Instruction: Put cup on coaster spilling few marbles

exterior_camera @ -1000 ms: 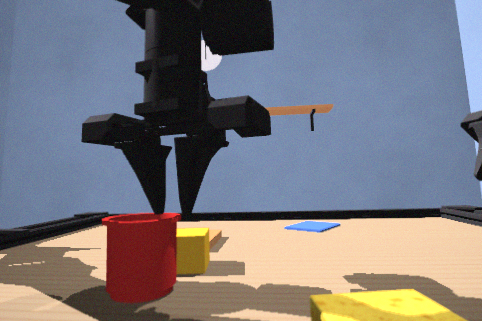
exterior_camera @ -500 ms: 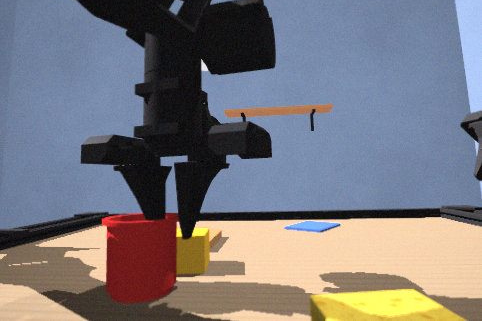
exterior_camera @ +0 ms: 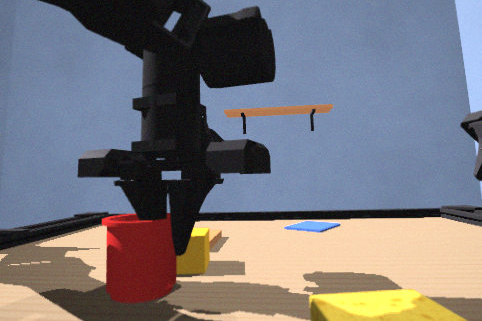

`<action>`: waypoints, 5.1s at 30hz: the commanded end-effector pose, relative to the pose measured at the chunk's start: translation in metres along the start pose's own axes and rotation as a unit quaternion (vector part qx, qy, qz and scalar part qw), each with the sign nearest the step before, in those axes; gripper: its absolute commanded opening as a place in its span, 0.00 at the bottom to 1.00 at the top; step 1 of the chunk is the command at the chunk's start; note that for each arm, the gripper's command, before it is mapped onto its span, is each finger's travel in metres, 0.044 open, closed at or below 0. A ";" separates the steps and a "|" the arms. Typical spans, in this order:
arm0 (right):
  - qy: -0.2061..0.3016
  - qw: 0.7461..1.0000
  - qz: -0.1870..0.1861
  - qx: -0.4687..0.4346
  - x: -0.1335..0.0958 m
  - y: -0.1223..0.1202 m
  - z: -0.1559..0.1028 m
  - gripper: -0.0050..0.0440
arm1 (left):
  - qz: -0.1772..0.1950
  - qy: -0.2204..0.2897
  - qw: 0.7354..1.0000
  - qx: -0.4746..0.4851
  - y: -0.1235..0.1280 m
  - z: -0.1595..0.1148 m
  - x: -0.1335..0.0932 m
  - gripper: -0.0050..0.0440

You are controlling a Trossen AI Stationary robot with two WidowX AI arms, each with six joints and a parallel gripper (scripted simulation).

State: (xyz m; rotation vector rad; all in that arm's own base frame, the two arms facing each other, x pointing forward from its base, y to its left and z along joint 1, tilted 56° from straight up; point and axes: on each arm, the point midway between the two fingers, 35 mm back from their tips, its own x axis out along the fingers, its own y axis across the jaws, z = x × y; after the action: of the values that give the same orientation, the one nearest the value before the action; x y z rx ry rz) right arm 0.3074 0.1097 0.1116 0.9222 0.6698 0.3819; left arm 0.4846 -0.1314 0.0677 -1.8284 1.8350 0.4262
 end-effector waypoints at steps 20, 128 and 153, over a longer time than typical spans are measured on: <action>-0.001 1.000 0.001 0.000 0.000 0.000 0.000 0.92 | -0.002 -0.001 1.000 -0.001 -0.001 0.001 -0.021 0.10; -0.001 1.000 0.001 0.000 0.000 0.000 0.000 0.92 | -0.004 -0.001 1.000 -0.003 0.078 0.195 -0.052 0.10; -0.001 1.000 0.001 0.000 0.000 0.000 0.000 0.92 | -0.004 -0.001 1.000 -0.003 0.078 0.196 -0.016 0.10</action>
State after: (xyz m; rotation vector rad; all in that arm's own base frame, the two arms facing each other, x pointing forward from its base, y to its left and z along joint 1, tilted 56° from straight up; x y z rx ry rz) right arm 0.3074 0.1097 0.1116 0.9223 0.6699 0.3819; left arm 0.4346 -0.0022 -0.0905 -1.8280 1.8262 0.4240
